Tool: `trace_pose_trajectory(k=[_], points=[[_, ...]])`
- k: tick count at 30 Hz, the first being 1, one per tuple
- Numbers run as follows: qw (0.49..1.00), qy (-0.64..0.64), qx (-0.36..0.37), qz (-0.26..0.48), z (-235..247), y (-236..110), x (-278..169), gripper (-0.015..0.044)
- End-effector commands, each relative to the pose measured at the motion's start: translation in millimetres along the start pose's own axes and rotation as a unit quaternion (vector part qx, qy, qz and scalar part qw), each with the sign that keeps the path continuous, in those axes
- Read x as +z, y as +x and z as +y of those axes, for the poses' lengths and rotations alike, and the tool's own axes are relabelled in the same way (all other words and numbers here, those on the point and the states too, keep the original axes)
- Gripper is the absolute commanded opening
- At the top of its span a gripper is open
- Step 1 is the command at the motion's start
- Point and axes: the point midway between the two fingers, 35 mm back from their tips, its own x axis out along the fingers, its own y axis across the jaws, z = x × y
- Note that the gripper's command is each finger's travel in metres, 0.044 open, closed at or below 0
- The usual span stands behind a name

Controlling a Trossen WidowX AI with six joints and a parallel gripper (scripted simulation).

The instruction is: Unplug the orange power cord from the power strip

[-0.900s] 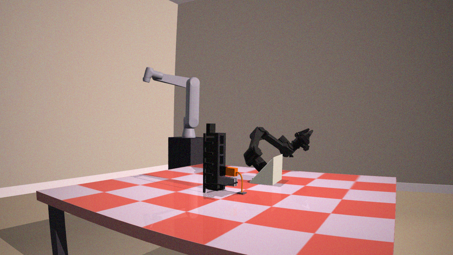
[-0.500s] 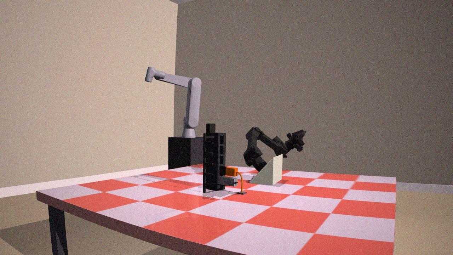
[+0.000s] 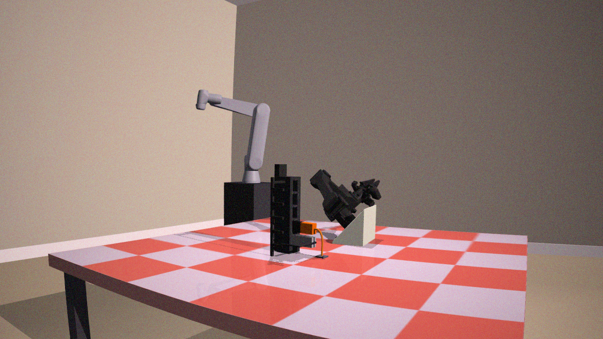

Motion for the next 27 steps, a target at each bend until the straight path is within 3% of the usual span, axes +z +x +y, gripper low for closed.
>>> trace_pose_trajectory(k=[1, 14, 27], points=[[0.998, 0.046, -0.036, -0.038, -35.9, -33.2, 1.1, 0.0160], [0.967, 0.174, -0.117, -0.146, -122.6, -130.4, -15.1, 0.0160], [0.899, 0.296, -0.173, -0.272, -186.7, -238.2, -53.1, 0.0160]])
